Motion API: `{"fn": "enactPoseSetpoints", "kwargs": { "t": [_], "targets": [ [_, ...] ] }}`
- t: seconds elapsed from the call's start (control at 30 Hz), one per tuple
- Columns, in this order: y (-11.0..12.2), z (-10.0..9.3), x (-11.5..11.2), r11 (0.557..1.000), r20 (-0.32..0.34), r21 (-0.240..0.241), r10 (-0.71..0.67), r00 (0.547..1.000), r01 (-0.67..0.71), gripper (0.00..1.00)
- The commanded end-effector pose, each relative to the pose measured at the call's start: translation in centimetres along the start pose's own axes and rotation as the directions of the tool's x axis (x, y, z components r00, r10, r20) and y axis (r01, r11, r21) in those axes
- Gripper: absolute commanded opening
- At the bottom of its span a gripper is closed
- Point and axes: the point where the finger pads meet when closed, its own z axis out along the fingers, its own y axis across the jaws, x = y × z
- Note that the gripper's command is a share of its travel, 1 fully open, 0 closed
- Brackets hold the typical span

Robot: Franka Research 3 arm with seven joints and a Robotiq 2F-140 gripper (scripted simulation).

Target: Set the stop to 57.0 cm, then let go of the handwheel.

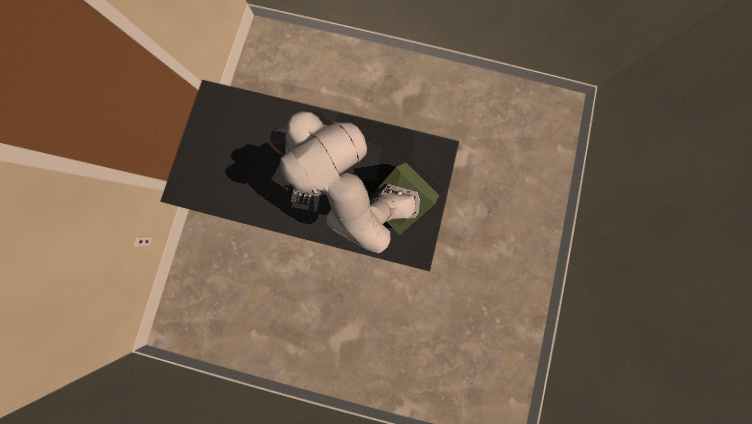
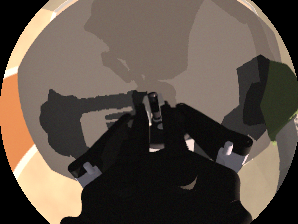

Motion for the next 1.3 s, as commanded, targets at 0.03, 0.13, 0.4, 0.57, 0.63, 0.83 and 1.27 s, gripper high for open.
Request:
{"fn": "enactPoseSetpoints", "kwargs": {
  "t": [0.03,0.13,0.4,0.57,0.63,0.83,1.27],
  "targets": [
    [-0.76,-0.32,0.15,1.000,-0.004,0.012,0.004,1.000,-0.004,0.04],
    [-0.84,-0.36,0.15,1.000,-0.004,0.012,0.004,1.000,-0.004,0.04],
    [-0.98,-0.45,0.15,1.000,-0.004,0.012,0.004,1.000,-0.004,0.04],
    [-1.07,-0.53,0.15,1.000,-0.004,0.012,0.004,1.000,-0.004,0.04],
    [-1.10,-0.56,0.15,1.000,-0.004,0.012,0.004,1.000,-0.004,0.04],
    [-1.16,-0.60,0.15,1.000,-0.004,0.012,0.004,1.000,-0.004,0.04],
    [-1.28,-0.70,0.15,1.000,-0.004,0.012,0.004,1.000,-0.004,0.04]
  ]
}}
